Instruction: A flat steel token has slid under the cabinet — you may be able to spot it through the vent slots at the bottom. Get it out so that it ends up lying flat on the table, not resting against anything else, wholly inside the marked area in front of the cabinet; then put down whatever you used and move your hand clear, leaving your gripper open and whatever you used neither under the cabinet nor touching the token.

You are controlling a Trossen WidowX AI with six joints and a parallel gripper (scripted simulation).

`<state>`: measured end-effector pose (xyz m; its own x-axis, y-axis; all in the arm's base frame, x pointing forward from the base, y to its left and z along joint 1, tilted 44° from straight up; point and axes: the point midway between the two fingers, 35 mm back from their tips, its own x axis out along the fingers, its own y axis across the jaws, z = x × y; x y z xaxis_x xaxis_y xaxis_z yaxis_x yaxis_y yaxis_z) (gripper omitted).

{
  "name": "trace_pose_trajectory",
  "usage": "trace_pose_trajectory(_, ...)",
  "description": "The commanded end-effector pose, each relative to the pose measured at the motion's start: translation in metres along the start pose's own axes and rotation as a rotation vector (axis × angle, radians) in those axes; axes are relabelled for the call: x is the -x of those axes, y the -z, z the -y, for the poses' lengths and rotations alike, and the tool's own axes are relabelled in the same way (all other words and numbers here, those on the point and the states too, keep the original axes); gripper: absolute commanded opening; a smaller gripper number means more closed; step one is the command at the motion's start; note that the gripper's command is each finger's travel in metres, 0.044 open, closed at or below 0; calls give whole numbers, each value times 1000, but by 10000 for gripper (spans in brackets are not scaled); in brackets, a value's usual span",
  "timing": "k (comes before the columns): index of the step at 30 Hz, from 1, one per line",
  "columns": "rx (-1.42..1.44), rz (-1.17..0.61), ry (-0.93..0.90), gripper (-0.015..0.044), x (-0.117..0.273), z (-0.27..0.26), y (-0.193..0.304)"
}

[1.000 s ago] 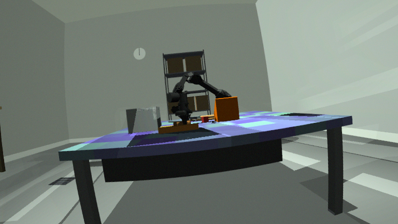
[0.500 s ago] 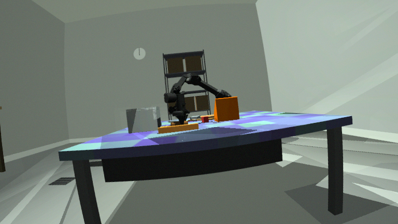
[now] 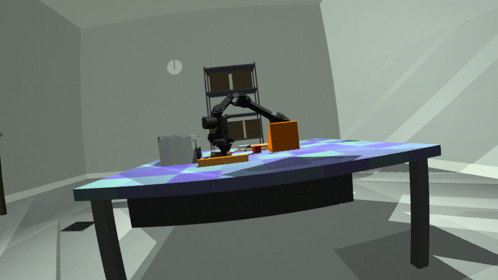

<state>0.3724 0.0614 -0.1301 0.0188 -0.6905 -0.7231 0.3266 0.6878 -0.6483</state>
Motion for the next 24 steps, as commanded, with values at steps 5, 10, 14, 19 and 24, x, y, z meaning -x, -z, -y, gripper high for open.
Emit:
trace_pose_trajectory(5,-5,3,-1,0,0,1,-11)
trace_pose_trajectory(10,-5,3,-1,0,0,1,-17)
trace_pose_trajectory(14,-5,3,-1,0,0,1,-21)
trace_pose_trajectory(19,-5,3,-1,0,0,3,-22)
trace_pose_trajectory(24,-5,3,0,0,-1,7,-22)
